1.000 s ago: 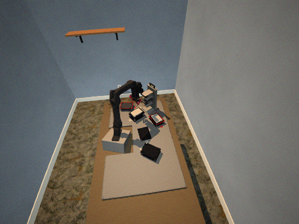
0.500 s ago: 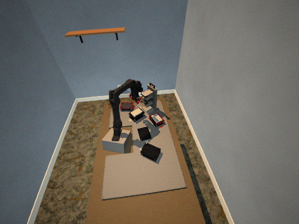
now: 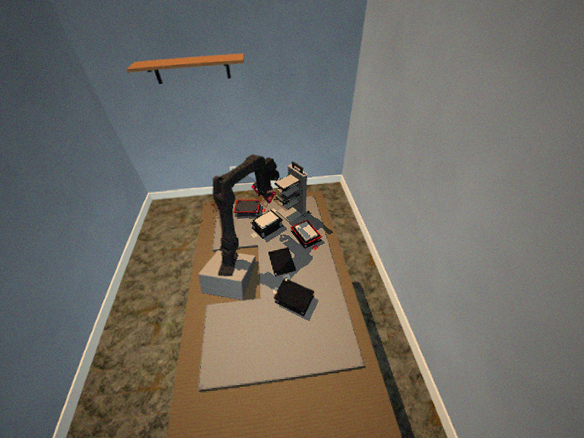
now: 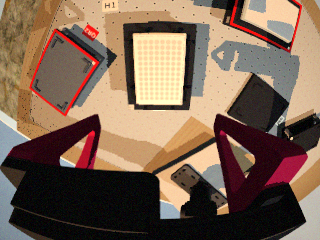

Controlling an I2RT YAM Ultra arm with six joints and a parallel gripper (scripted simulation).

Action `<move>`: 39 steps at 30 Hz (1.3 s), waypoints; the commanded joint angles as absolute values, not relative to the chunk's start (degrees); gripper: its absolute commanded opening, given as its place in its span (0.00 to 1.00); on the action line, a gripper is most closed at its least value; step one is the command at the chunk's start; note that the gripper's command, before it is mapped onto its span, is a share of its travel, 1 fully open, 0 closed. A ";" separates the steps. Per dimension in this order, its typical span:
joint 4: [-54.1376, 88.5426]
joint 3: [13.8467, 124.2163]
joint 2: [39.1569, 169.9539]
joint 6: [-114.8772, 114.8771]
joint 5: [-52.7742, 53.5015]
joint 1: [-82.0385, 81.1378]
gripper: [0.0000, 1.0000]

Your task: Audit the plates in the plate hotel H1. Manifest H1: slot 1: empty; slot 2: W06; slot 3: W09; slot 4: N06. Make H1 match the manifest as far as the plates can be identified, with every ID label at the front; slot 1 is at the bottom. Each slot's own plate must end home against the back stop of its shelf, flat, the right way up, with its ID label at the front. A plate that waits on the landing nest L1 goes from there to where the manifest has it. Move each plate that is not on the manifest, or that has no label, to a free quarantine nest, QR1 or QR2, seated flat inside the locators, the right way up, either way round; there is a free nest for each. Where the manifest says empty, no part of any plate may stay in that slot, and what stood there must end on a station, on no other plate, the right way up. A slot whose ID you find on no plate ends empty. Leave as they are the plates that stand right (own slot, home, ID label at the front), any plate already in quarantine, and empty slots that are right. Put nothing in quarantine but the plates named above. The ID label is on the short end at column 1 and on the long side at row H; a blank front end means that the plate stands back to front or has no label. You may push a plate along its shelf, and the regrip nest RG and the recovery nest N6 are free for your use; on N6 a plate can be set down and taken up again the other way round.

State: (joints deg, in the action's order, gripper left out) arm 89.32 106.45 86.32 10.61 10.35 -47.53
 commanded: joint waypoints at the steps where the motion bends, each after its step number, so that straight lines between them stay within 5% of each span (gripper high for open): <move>1: 90.00 105.86 85.07 10.51 10.49 -47.09 1.00; 34: 89.58 105.14 87.31 -8.28 15.76 -27.90 1.00; 39: 86.26 96.62 81.19 -11.30 17.57 -23.67 1.00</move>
State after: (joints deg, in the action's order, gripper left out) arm 88.40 98.96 84.20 -8.08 15.99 -25.82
